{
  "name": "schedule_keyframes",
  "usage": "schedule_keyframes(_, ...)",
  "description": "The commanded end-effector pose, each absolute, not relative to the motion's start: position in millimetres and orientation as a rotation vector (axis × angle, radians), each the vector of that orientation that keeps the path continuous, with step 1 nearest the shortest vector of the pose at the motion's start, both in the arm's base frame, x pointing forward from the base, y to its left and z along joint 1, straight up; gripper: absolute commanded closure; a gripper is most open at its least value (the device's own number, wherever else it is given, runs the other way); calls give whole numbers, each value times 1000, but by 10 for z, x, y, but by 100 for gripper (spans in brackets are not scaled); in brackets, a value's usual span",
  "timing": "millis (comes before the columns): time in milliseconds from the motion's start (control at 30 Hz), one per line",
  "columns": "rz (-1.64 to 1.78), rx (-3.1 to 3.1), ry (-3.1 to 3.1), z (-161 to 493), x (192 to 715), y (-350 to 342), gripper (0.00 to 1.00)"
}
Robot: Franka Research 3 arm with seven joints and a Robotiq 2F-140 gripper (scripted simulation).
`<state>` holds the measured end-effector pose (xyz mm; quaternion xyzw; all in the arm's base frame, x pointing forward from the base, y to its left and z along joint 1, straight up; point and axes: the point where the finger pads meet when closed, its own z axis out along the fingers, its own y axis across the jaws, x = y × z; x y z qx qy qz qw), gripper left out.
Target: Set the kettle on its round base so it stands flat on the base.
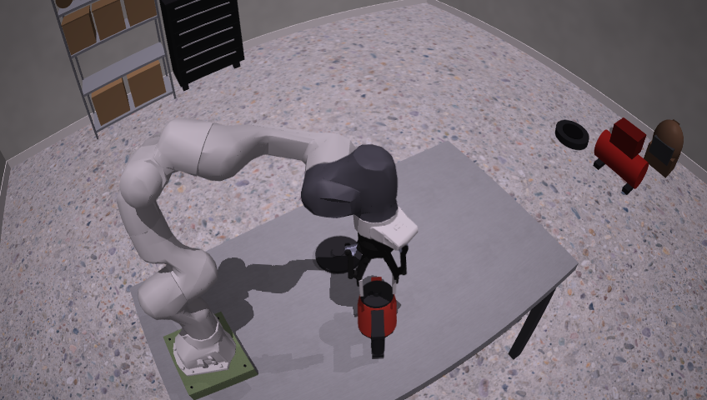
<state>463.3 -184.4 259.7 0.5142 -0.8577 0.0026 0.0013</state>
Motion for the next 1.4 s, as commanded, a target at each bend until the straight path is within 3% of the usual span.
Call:
schedule_keyframes(0, -3, 1589, -2708, 2594, 4624, -1833, 53)
schedule_keyframes(967, -3, 1589, -2708, 2575, 4624, -1834, 53)
schedule_keyframes(1367, -3, 1589, -2708, 2155, 4623, -1834, 53)
